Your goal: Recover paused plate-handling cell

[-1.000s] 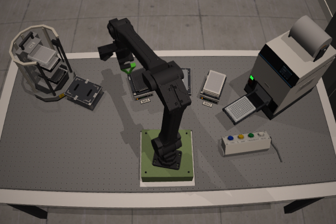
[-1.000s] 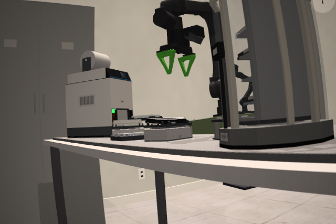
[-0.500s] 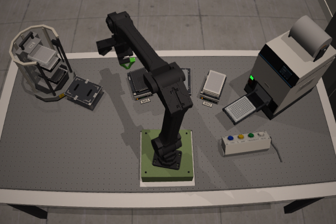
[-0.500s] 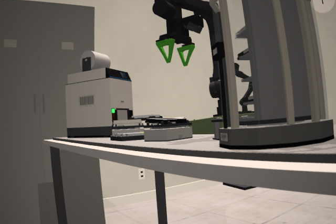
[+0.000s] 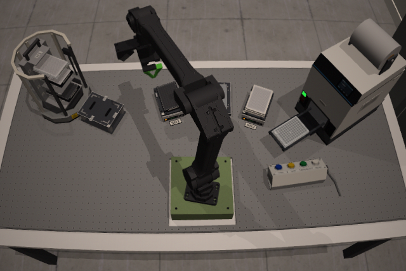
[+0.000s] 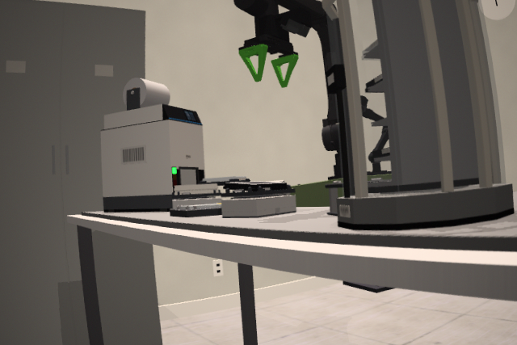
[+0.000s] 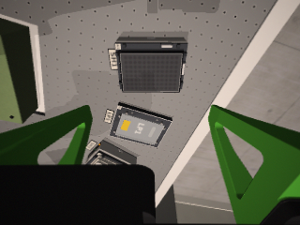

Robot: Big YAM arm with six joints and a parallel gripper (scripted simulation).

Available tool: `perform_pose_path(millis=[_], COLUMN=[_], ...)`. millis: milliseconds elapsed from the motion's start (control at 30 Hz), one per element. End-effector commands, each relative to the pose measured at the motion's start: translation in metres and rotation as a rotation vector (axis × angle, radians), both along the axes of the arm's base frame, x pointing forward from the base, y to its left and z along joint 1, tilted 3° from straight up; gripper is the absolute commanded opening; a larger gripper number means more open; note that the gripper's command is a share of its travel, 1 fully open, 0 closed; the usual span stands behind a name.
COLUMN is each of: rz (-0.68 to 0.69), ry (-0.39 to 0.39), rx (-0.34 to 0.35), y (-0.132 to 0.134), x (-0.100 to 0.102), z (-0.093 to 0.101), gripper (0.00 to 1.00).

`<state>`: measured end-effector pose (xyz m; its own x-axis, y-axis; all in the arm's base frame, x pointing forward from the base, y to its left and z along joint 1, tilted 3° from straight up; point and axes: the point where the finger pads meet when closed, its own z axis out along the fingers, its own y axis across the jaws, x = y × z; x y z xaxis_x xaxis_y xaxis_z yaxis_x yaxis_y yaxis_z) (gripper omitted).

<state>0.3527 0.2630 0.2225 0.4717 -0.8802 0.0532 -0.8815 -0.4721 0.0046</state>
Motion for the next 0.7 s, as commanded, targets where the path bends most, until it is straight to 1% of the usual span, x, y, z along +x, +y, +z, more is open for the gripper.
perform_pose_path(millis=[0,100,233,667], rz=[-0.006,-0.007,-0.009,-0.009], ry=[-0.046,-0.051,-0.045,-0.045], rx=[0.038,0.042,0.037,0.037], y=[0.0134,0.0126,0.0126,0.0126], x=[0.0085,0.0076,0.009,0.009], z=[0.0349,0.0437,0.0403,0.0403], gripper=[1.0,1.0,1.0,1.0])
